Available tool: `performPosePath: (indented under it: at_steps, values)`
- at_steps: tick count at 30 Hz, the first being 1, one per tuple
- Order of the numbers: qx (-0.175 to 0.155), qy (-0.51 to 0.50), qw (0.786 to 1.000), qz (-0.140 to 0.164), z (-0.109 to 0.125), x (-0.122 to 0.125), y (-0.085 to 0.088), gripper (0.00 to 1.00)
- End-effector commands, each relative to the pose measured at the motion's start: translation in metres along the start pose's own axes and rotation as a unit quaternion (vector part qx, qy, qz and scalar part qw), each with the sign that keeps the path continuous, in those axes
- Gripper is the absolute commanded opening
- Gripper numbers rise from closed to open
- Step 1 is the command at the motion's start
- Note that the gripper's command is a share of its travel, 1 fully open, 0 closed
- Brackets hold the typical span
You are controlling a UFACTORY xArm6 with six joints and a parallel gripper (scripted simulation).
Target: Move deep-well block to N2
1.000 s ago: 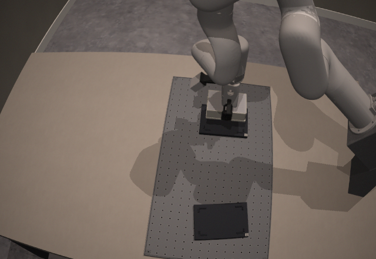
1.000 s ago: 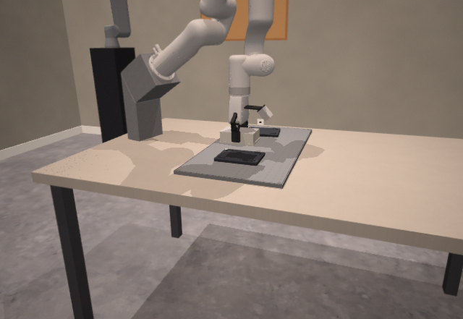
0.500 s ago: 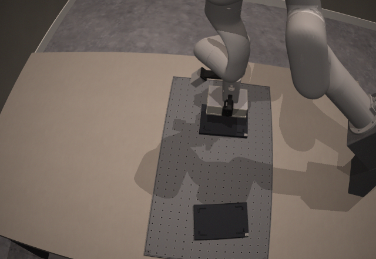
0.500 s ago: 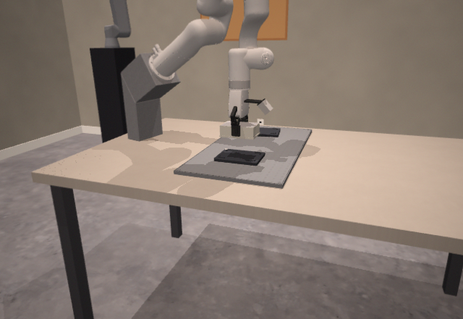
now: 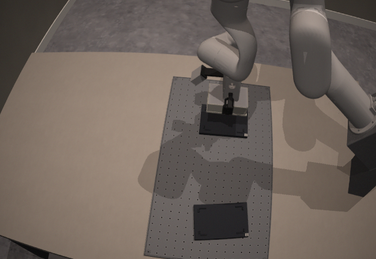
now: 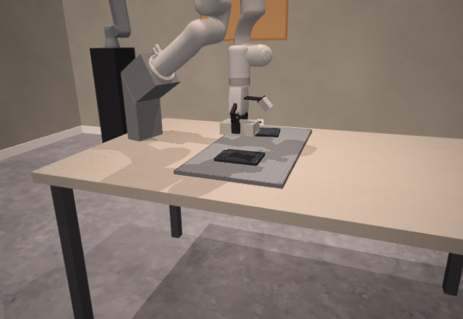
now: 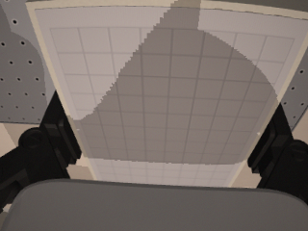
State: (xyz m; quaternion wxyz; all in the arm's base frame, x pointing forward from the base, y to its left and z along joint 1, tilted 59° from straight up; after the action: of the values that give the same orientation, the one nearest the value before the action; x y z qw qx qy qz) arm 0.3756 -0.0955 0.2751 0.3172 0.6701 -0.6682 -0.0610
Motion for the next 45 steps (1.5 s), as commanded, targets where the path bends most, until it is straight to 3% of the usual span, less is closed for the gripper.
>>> performPosePath:
  at_steps: [1,8,45]
  values:
    - [-0.004,0.000,1.000,-0.009,-0.001,0.001,0.001,0.00]
    - [-0.003,0.060,0.998,-0.009,-0.002,-0.012,0.001,0.00]
    - [-0.003,0.060,0.998,-0.009,-0.015,-0.122,0.003,0.00]
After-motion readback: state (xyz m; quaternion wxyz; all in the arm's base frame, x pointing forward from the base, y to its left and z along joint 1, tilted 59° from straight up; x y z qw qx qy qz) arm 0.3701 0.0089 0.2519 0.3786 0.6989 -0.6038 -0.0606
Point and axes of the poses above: the point where the finger pads meet when closed, its own y axis back along the fingers, its own x axis across the jaws, z = x × y, the point moved 1 cm from there along y, back along the fingers, and after that the axes turned 9 degrees about y, right-handed, at the moved point
